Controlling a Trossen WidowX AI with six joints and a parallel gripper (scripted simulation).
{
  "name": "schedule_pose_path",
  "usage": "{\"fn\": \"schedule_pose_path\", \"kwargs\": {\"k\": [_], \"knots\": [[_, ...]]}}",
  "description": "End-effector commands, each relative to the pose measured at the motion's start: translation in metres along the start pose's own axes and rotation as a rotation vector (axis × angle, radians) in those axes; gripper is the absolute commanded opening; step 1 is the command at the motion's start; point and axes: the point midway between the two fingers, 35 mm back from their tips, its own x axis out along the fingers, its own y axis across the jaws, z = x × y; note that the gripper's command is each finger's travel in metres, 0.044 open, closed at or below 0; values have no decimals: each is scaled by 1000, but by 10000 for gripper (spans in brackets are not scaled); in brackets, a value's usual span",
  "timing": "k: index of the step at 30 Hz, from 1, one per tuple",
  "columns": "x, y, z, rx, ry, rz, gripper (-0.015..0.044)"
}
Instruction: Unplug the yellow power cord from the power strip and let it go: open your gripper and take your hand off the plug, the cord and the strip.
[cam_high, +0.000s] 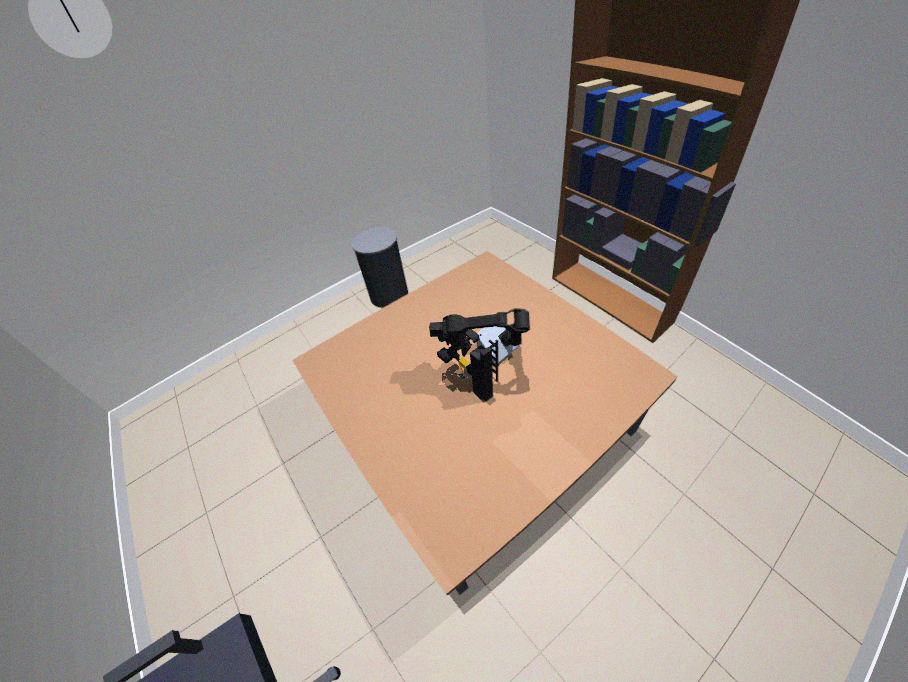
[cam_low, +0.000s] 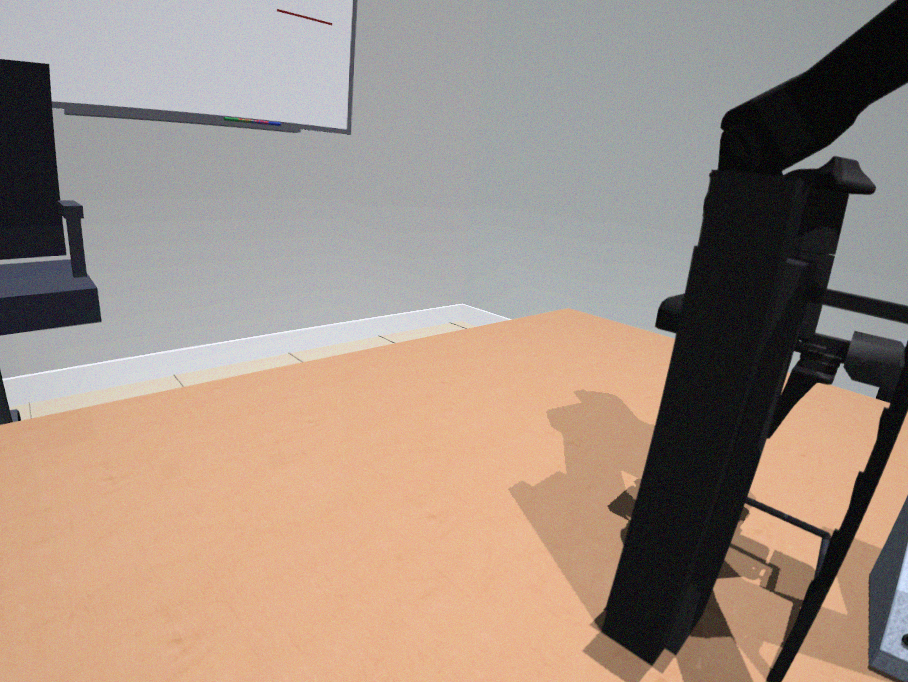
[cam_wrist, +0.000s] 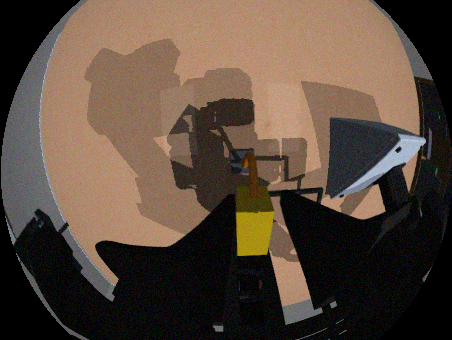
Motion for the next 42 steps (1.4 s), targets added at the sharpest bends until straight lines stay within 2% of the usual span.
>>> {"fn": "schedule_pose_path", "kwargs": {"k": [1, 8, 42], "knots": [[-1, 0, -2, 2, 3, 5, 160], [-11, -1, -1, 24, -18, 14, 160], [-5, 1, -22, 24, -16, 14, 160]]}}
